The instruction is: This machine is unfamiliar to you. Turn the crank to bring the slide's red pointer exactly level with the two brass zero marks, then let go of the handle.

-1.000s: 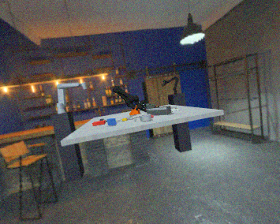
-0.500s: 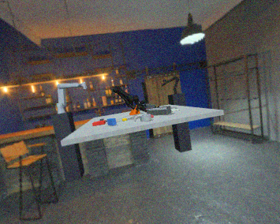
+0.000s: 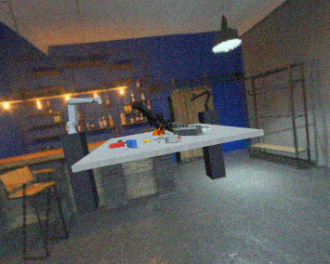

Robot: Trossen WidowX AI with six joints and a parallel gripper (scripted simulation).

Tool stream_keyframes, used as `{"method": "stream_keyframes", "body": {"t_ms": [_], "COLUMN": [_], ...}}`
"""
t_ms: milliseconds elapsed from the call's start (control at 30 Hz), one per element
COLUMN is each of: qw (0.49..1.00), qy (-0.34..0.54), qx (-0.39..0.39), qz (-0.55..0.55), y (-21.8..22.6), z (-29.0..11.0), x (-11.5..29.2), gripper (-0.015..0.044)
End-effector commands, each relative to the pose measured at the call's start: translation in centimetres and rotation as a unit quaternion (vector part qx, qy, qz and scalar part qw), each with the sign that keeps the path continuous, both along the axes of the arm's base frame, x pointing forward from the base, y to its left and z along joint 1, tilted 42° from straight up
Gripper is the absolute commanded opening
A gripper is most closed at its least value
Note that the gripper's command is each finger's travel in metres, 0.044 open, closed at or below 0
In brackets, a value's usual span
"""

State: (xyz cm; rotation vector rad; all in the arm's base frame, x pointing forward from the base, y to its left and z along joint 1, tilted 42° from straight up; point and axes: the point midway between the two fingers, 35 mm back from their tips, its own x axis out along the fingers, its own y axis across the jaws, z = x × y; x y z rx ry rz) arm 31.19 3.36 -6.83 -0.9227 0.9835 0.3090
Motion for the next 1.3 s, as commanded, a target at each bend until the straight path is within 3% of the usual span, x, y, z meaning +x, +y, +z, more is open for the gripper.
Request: {"method": "stream_keyframes", "body": {"t_ms": [0,967,1267], "qw": [1.0,1.0,1.0], "qy": [0.002,0.0,0.0], "qx": [0.003,0.0,0.0], "qz": [0.0,0.0,0.0], "y": [0.05,0.0,0.0], "z": [-0.08,0.0,0.0], "x": [-0.07,0.0,0.0], "gripper": [0.0,0.0,0.0236]}}
